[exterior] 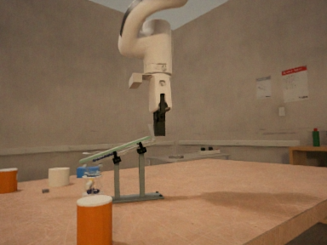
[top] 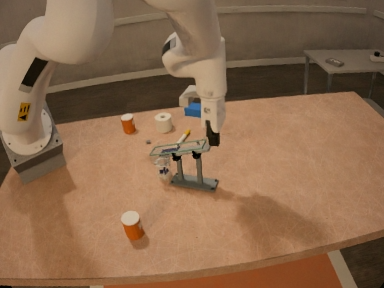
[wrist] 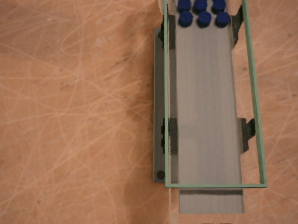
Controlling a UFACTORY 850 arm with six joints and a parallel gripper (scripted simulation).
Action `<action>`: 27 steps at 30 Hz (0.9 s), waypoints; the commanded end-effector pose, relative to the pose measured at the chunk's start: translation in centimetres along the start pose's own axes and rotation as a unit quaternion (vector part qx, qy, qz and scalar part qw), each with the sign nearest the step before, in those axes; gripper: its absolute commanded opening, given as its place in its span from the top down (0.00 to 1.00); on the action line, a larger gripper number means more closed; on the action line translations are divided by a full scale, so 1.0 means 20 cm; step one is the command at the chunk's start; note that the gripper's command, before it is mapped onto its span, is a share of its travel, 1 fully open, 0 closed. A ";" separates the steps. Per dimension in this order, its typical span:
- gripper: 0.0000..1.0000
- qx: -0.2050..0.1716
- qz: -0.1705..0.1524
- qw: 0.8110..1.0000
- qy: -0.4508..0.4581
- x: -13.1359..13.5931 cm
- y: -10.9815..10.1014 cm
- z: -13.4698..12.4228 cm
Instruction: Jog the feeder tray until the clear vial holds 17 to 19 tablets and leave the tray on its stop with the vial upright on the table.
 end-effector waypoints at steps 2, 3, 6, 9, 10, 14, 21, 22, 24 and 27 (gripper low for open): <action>1.00 0.001 0.000 1.000 -0.001 0.00 0.01 0.02; 1.00 0.001 0.000 1.000 -0.001 0.00 0.00 0.02; 1.00 0.001 0.000 1.000 -0.001 0.01 -0.03 -0.08; 1.00 0.001 0.000 1.000 -0.001 0.02 -0.04 -0.11; 1.00 0.001 0.000 1.000 -0.001 0.02 -0.04 -0.11; 1.00 0.001 0.000 1.000 -0.001 0.02 -0.04 -0.11; 1.00 0.001 0.000 1.000 -0.001 0.02 -0.04 -0.11; 1.00 0.001 0.000 1.000 -0.001 0.02 -0.04 -0.11; 1.00 0.001 0.000 1.000 -0.001 0.02 -0.04 -0.11; 1.00 0.001 0.000 1.000 -0.001 0.02 -0.04 -0.11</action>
Point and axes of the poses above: the point where the finger pads meet when closed, its own y axis out along the fingers, its own x axis across the jaws, z = x × y, the point moved 4 cm from there along -y, back along the fingers, and after that the axes turned 7 degrees about y, right-handed, at the moved point
